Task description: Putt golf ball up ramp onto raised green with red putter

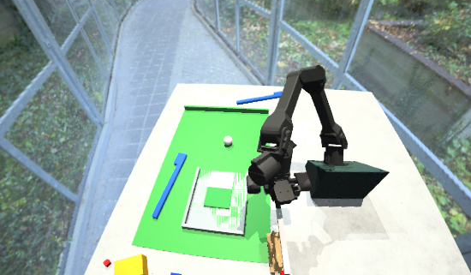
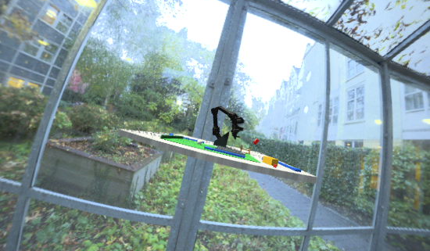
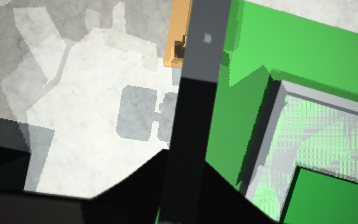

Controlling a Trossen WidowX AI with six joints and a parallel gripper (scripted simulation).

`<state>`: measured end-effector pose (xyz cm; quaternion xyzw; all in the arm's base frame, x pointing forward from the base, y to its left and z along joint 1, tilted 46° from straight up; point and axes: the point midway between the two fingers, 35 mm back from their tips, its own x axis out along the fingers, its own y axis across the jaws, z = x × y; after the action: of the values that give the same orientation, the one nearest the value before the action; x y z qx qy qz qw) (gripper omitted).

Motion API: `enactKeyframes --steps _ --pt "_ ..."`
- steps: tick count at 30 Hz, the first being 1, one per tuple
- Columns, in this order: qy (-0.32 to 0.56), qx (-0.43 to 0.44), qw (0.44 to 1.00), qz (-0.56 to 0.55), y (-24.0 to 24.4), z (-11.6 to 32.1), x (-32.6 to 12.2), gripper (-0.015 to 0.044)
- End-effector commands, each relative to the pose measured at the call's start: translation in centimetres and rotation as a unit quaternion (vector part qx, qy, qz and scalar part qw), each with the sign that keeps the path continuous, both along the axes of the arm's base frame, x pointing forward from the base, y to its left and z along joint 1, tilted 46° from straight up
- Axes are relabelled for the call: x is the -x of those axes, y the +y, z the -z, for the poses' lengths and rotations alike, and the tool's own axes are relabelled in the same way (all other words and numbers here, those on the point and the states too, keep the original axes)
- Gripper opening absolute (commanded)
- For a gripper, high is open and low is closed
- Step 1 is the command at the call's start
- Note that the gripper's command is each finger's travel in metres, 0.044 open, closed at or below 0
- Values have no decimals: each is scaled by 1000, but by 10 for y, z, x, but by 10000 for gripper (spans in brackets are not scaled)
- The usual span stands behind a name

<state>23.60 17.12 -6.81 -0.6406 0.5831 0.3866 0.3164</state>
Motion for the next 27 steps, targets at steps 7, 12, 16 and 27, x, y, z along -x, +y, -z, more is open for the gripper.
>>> enactKeyframes --steps 7,12,16,27 --pt "-50 1 996 68 -19 -31 -18 0" --pt "-96 3 987 130 -38 -60 -31 0" --pt "-133 5 975 180 -56 -82 -38 0" --pt "-233 14 921 311 -110 -143 -47 0"
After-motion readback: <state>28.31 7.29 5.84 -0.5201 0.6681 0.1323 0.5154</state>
